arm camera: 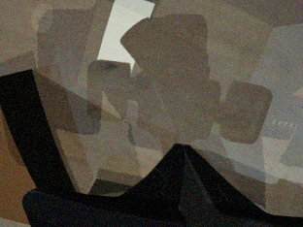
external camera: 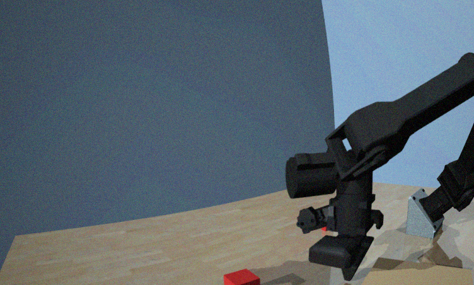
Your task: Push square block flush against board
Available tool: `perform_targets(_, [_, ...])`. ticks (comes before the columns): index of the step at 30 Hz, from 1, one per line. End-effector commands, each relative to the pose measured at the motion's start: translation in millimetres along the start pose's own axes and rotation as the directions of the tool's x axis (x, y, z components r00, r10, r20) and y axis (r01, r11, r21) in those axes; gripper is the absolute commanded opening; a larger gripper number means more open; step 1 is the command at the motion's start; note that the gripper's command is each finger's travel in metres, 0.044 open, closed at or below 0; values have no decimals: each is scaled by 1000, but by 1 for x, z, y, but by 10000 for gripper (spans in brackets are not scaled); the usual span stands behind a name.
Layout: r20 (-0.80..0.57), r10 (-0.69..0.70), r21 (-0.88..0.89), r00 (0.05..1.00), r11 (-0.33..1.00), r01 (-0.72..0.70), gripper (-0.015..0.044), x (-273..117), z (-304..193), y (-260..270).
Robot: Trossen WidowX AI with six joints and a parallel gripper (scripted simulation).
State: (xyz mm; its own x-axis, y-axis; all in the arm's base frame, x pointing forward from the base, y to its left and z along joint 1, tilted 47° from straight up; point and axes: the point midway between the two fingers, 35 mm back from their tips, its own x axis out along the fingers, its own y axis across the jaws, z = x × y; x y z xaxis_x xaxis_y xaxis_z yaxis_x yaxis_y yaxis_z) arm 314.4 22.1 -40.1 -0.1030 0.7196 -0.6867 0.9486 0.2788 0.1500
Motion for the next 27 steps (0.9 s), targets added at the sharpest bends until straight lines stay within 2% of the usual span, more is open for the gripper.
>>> perform_targets(1, [7, -1, -7, 1000, 1000, 1, 0, -1, 8, 1])
perform_targets(12, [1, 1, 0, 1000, 1000, -1, 0, -3, 18, 0])
perform_targets(16, [9, -2, -7, 1000, 1000, 2, 0, -53, 18, 0])
perform_targets(23, [9, -2, -13, 1000, 1000, 2, 0, -57, 17, 0])
perform_targets(27, [11, -2, -126, 1000, 992, 4, 0, -58, 7, 2])
